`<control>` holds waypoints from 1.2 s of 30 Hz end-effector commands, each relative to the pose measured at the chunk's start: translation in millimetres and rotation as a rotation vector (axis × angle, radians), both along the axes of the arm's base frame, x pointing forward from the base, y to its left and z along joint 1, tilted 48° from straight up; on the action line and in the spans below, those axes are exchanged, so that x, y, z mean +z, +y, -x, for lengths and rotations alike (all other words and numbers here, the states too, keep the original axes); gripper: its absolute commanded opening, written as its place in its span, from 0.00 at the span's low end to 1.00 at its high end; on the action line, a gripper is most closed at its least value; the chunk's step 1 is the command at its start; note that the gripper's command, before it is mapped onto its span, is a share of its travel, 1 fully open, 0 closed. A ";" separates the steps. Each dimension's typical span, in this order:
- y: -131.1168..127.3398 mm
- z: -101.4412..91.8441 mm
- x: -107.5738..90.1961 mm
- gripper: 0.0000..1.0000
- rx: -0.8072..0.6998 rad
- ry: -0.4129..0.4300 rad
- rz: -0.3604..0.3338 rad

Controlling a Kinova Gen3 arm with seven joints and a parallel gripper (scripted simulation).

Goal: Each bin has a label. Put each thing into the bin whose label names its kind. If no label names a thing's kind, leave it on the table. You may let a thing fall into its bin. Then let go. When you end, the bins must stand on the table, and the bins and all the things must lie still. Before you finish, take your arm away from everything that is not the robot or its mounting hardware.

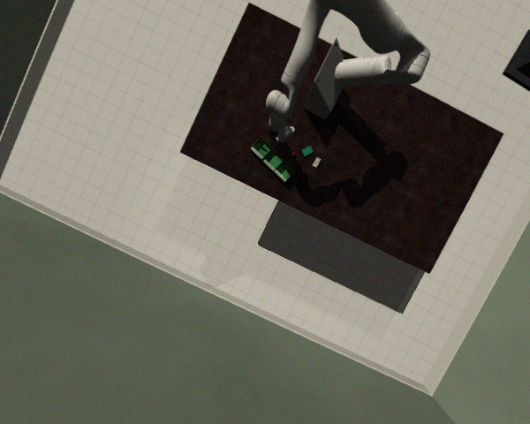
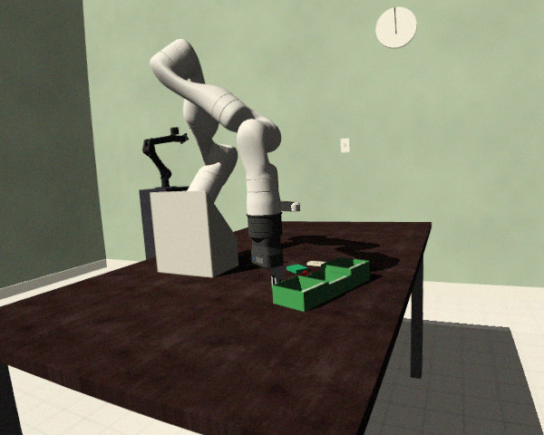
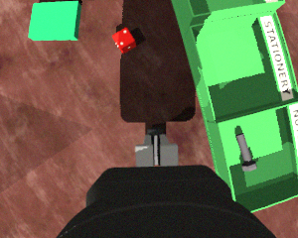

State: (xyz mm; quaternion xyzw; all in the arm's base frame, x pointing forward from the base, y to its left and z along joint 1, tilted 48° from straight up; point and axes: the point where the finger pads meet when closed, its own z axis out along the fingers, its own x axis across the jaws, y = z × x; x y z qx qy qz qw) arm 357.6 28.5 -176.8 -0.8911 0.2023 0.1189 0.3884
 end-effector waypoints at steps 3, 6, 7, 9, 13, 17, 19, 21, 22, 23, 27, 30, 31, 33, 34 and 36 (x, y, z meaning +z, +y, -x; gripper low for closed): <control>-1.0 -0.6 0.2 0.00 -0.001 -0.001 0.001; -8.4 -1.2 6.9 0.00 -0.001 -0.001 0.001; -8.4 -1.2 6.9 0.00 -0.001 -0.001 0.001; -10.8 -1.3 9.2 0.00 -0.001 -0.001 0.001; -20.7 -2.0 18.1 0.00 -0.001 -0.001 0.001; -30.5 -2.7 27.0 0.00 -0.001 -0.001 0.001; -35.5 -3.1 31.5 0.00 -0.001 -0.001 0.001; -40.4 -3.5 36.0 0.00 -0.001 -0.001 0.001; -42.9 -3.6 38.2 0.00 -0.001 -0.001 0.001; -45.3 -3.8 40.5 0.00 -0.001 -0.001 0.001; -45.3 -3.8 40.4 0.00 -0.001 -0.001 0.001; -45.3 -3.8 40.4 0.00 -0.001 -0.001 0.001; -45.3 -3.8 40.4 0.00 -0.001 -0.001 0.001; -45.4 -3.8 40.5 0.00 -0.001 -0.001 0.001; -45.4 -3.8 40.5 0.00 -0.001 -0.001 0.001; -45.4 -3.8 40.5 0.00 -0.001 -0.001 0.001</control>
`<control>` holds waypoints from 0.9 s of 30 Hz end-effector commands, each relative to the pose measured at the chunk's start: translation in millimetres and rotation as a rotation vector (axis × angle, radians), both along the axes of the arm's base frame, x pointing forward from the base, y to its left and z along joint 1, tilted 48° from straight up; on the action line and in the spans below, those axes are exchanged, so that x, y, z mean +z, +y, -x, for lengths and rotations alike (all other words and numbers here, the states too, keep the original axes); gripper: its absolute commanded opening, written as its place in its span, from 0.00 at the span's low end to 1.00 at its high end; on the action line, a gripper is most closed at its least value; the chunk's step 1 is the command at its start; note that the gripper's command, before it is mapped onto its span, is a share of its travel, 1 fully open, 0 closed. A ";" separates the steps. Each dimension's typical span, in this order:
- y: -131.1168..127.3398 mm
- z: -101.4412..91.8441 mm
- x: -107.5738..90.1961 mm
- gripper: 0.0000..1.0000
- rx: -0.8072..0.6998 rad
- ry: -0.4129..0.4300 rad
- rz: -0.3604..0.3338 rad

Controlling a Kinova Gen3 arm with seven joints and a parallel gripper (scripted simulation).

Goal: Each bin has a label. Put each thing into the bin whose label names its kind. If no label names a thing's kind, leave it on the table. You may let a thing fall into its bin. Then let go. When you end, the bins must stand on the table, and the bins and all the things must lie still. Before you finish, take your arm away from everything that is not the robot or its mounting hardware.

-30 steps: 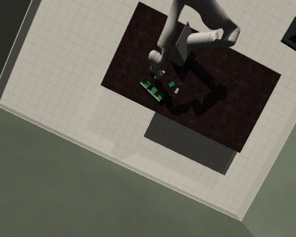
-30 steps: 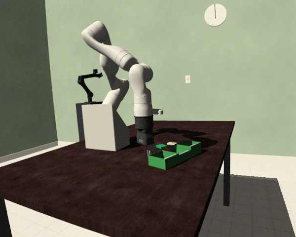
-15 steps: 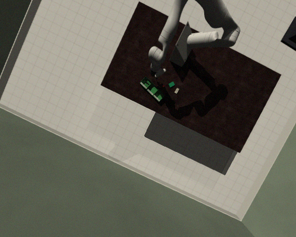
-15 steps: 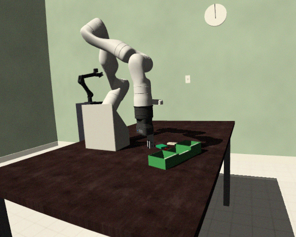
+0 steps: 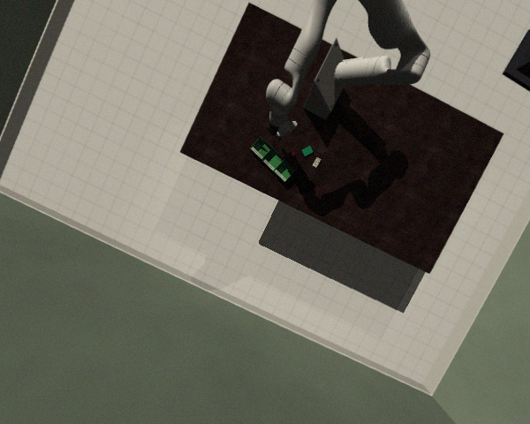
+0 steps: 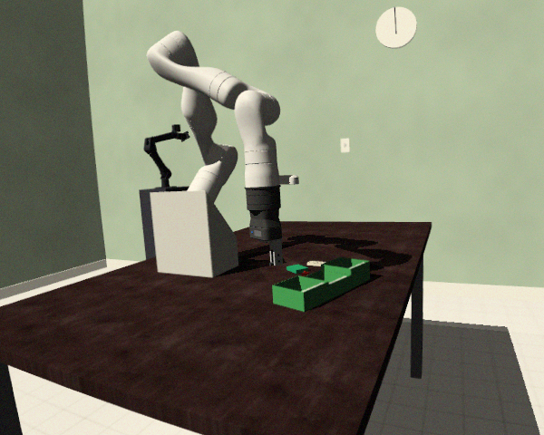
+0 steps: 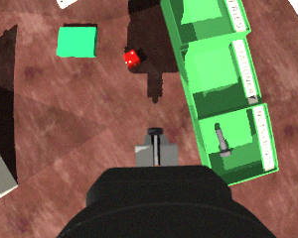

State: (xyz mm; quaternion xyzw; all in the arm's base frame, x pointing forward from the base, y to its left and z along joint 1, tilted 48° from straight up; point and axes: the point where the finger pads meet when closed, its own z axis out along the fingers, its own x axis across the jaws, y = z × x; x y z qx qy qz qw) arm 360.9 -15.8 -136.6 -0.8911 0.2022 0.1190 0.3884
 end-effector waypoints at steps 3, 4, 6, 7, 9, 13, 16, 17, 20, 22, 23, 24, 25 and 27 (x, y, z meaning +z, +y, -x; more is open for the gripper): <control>-4.2 -0.9 2.8 0.00 -0.001 -0.001 0.002; -7.0 -1.0 5.7 0.00 -0.001 -0.001 0.002; -7.0 -1.0 5.7 0.00 -0.001 -0.001 0.002; -7.7 -1.0 6.5 0.00 -0.001 -0.001 0.002; -7.8 -1.0 6.5 0.00 -0.001 -0.001 0.002; -16.0 -21.0 -4.1 0.00 0.099 -0.112 -0.007; -22.1 -36.0 -11.9 0.00 0.144 -0.162 -0.010; -24.2 -41.0 -14.6 0.00 0.144 -0.162 -0.010; -30.3 -56.0 -22.5 0.00 0.144 -0.162 -0.010; -32.3 -61.0 -25.1 0.00 0.144 -0.162 -0.010; -32.3 -61.0 -25.1 0.00 0.144 -0.162 -0.010; -34.4 -66.0 -27.7 0.00 0.144 -0.162 -0.010; -36.4 -71.0 -30.4 0.00 0.144 -0.162 -0.010; -39.5 -79.1 -34.4 0.00 0.144 -0.162 -0.010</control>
